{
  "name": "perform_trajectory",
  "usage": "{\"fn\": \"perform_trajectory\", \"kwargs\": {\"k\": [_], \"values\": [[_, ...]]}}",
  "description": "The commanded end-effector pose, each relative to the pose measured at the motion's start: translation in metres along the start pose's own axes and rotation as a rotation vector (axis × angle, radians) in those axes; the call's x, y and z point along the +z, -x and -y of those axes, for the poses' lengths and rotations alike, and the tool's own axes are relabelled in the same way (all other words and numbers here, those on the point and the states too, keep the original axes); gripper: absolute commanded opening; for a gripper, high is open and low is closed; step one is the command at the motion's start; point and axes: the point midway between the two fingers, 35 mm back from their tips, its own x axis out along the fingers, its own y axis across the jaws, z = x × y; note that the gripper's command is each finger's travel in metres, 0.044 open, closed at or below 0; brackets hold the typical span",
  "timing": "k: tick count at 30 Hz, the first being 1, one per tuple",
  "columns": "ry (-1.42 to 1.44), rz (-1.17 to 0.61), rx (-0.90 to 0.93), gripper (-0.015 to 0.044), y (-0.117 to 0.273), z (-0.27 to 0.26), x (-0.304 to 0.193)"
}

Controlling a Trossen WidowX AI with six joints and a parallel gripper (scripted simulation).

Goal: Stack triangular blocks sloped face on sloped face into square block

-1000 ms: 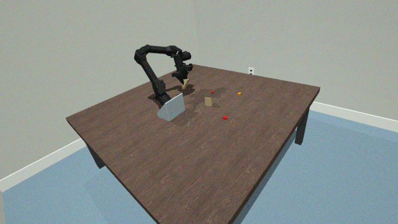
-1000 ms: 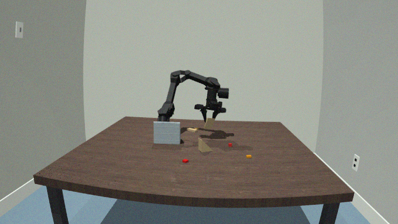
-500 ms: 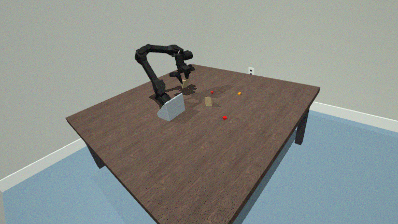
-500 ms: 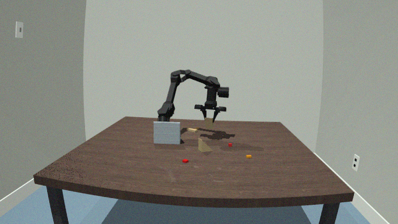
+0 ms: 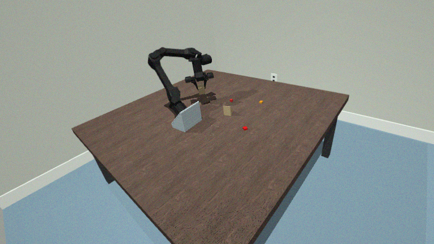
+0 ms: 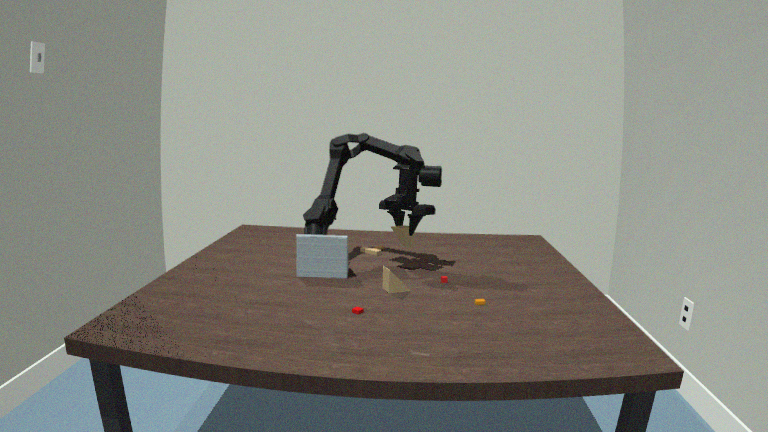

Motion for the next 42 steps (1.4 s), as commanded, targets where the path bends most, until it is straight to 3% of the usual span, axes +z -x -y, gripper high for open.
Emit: {"fn": "perform_trajectory", "kwargs": {"k": [1,10,21,42], "values": [[-0.148,-0.023,-0.02,0.0,0.0,-0.001,0.001],[-0.431,-0.071,-0.052,0.0,0.003,-0.003,0.001],[-0.433,-0.073,-0.048,0.0,0.004,-0.008,0.003],[-0.431,-0.063,-0.017,0.0,0.028,-0.086,0.049]]}}
